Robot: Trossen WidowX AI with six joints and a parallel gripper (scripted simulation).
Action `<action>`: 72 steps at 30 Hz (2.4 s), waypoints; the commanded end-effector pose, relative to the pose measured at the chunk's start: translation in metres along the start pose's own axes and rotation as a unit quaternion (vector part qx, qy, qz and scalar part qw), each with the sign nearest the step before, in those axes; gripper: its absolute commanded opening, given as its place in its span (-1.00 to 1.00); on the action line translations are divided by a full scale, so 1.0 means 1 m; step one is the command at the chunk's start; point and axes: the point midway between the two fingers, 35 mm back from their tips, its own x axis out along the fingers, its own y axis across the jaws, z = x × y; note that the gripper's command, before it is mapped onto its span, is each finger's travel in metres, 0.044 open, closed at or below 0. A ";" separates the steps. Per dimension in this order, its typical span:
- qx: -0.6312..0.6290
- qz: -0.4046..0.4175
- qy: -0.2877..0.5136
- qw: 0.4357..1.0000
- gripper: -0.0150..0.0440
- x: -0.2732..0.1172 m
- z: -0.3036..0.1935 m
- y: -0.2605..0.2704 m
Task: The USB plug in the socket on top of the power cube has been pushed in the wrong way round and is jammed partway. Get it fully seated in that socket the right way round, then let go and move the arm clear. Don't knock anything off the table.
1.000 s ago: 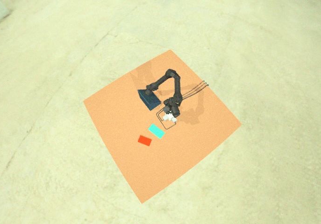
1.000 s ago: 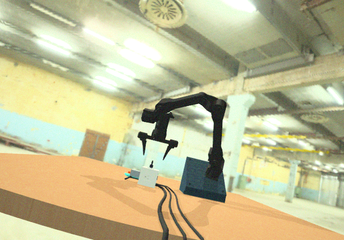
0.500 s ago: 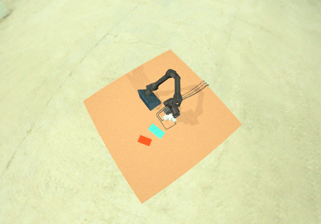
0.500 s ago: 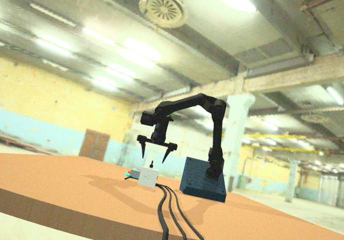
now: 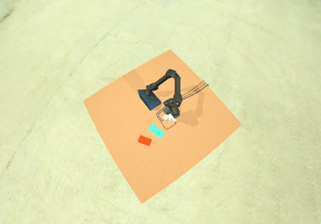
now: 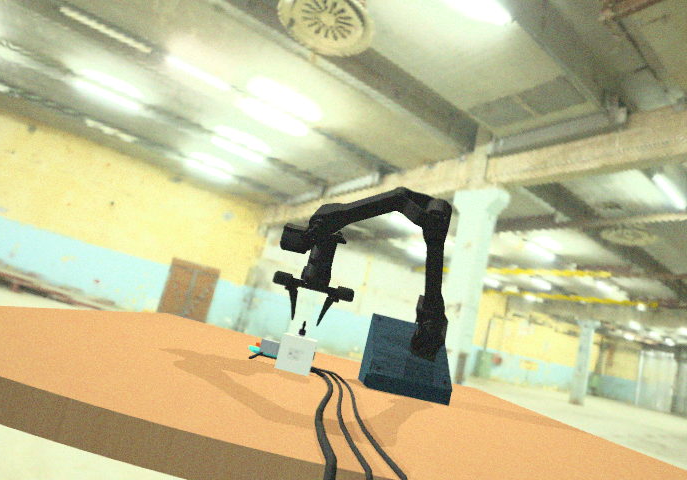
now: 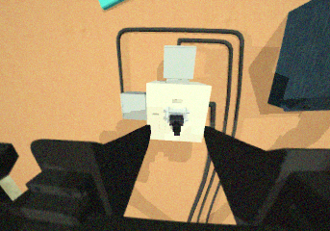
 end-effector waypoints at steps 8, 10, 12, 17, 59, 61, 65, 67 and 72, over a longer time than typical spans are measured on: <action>0.000 0.000 0.000 1.000 -0.49 0.000 0.000 0.000; 0.000 0.000 0.000 1.000 -0.49 0.000 0.000 0.000; 0.000 0.000 0.000 1.000 -0.49 0.000 0.000 0.000; 0.000 0.000 0.000 1.000 -0.49 0.000 0.000 0.000; 0.000 0.000 0.000 1.000 -0.49 -0.022 0.000 0.000; 0.000 0.000 0.000 1.000 -0.49 -0.024 0.000 0.000; 0.000 0.000 0.000 1.000 -0.49 -0.026 0.000 0.000; 0.000 0.000 -0.001 1.000 -0.49 -0.028 0.000 0.000; -0.002 0.001 0.000 1.000 -0.49 -0.029 0.000 0.000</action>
